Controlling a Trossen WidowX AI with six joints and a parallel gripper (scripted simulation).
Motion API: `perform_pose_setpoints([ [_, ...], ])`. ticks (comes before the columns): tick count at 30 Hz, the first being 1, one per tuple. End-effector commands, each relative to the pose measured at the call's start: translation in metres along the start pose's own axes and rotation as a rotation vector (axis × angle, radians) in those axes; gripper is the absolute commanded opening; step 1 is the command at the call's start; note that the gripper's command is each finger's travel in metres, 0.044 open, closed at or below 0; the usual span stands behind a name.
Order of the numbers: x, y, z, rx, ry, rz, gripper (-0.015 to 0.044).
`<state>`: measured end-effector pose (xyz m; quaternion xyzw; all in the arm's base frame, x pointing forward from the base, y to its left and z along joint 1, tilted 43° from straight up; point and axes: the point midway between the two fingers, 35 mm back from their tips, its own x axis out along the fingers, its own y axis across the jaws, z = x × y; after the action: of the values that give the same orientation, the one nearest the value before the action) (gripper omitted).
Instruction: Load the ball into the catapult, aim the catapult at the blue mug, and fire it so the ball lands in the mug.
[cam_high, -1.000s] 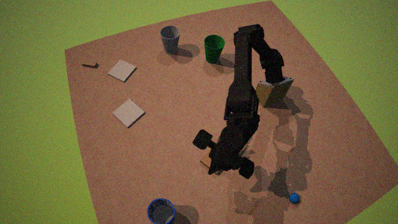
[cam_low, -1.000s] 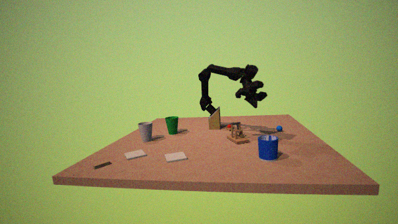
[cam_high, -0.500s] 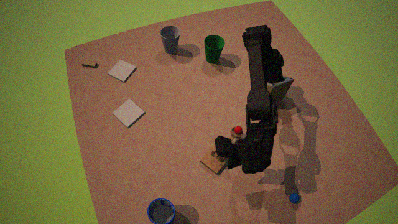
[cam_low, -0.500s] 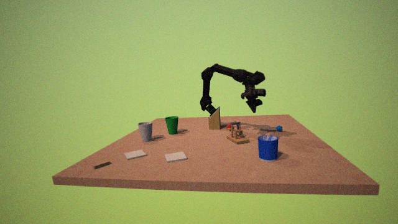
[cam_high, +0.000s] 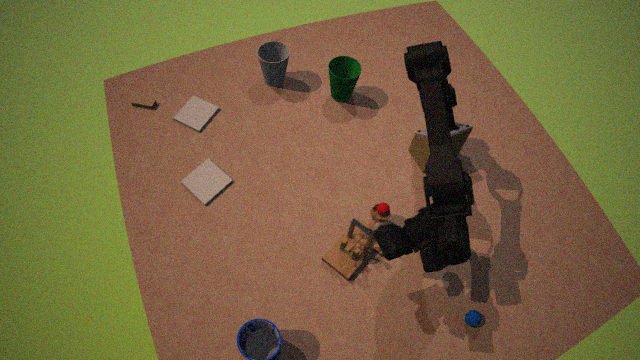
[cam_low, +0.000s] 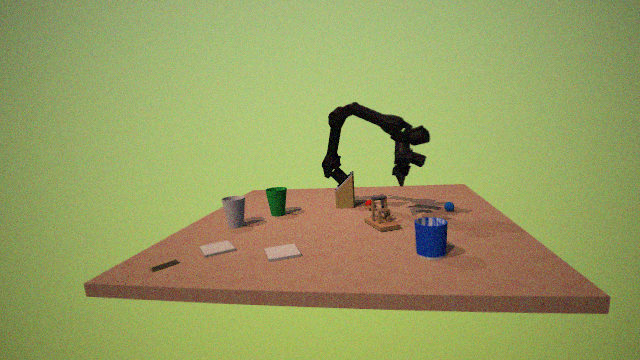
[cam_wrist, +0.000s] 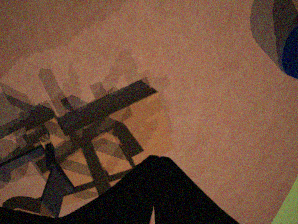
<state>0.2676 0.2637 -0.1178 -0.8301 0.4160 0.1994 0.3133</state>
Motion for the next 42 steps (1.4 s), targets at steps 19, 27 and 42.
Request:
perform_pose_setpoints([
  [19, -0.012, 0.075, -0.043, -0.724, 0.266, 0.014, 0.0000],
  [27, -0.019, 0.092, -0.061, -0.983, 0.373, 0.026, 0.0000],
  [42, -0.012, 0.098, -0.063, -1.031, 0.393, 0.028, 0.0000],
])
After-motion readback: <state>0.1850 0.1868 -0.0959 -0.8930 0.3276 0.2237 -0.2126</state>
